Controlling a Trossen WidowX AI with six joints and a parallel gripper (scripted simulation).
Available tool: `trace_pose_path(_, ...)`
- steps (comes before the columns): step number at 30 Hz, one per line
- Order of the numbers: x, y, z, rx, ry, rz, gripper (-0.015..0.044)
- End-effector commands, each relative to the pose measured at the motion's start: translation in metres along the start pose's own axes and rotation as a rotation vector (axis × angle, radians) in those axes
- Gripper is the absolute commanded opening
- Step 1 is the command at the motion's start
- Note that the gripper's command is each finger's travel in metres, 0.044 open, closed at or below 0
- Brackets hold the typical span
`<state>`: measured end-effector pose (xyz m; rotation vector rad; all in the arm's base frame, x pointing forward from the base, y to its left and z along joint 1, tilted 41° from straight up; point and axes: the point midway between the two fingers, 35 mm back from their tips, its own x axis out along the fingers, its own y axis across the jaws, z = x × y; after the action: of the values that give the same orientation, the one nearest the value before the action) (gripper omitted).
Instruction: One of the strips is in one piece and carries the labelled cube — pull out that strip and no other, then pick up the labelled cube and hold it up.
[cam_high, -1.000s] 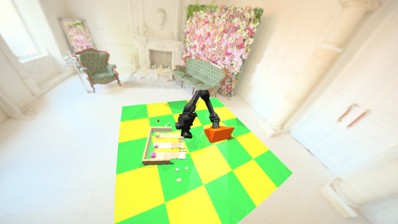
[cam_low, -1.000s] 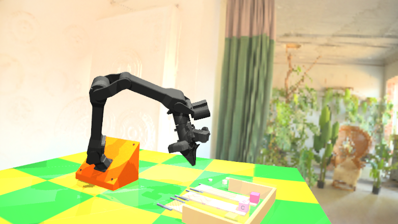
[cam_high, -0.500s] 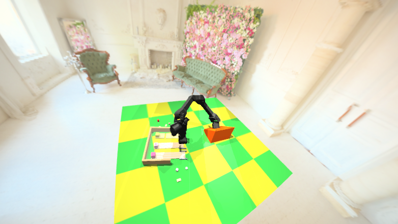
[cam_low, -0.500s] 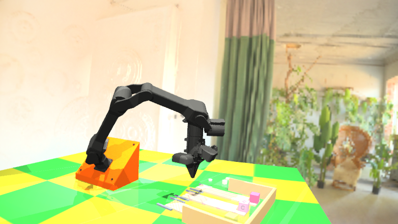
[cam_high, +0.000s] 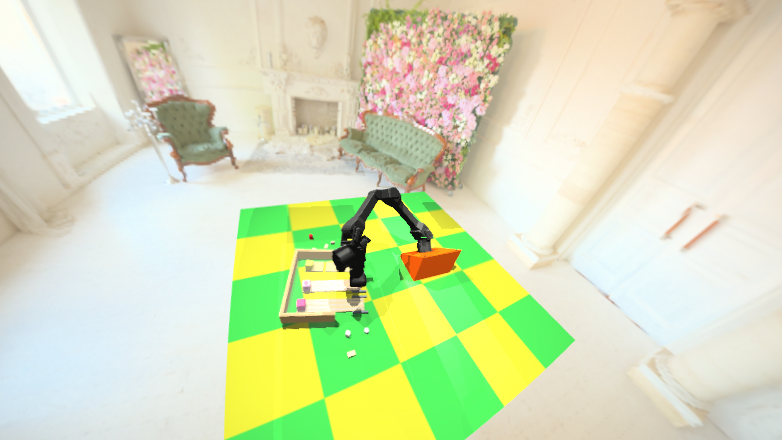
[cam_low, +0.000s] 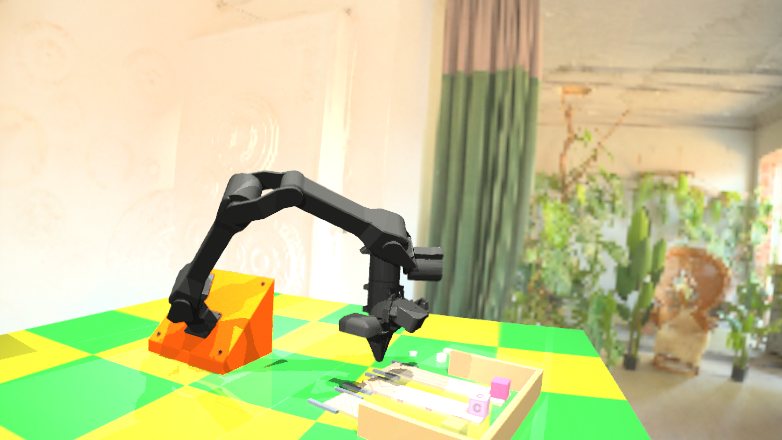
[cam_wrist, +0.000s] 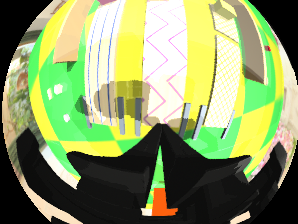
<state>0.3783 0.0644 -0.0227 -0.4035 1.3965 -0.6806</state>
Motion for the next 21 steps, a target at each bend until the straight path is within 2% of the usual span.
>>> trace_pose_path(1,0.007,0.0,0.0,-0.003,-0.001,-0.004,0.0)
trace_pose_path(21,0.04,-0.003,0.001,-0.003,-0.002,-0.006,0.0)
